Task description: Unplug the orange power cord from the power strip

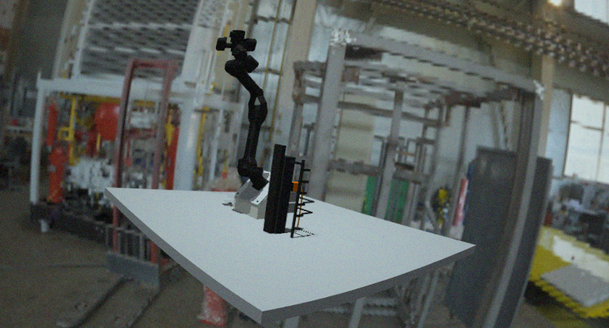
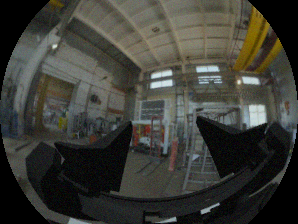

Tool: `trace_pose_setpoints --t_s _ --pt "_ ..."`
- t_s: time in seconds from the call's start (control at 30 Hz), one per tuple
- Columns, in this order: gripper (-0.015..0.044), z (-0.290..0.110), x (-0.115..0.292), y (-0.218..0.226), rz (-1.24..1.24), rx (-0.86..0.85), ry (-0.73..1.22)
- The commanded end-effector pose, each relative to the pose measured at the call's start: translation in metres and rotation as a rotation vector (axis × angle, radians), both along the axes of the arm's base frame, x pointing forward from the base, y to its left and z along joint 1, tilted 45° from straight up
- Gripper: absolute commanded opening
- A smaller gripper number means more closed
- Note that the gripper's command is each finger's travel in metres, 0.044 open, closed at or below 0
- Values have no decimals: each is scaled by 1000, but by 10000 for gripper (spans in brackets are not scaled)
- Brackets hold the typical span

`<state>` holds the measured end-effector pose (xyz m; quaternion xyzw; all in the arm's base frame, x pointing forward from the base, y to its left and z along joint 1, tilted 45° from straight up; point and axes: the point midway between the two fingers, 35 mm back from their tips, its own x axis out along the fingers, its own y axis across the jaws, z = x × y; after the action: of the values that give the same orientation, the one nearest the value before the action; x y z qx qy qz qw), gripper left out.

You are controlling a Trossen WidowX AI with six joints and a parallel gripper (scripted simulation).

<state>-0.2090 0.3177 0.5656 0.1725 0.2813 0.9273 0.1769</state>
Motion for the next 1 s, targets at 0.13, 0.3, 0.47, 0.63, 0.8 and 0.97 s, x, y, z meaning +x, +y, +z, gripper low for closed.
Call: trace_pose_setpoints --t_s 0.13,0.3,0.47,0.63,0.8,0.97 --pt "269 27 -9 -37 61 78 60" --pt "160 64 -13 -93 155 185 154" --pt "160 95 -7 -152 259 279 258" --pt "160 122 10 -213 369 367 370" --pt "160 143 40 -274 490 451 496" --pt "160 157 82 -331 618 529 628"
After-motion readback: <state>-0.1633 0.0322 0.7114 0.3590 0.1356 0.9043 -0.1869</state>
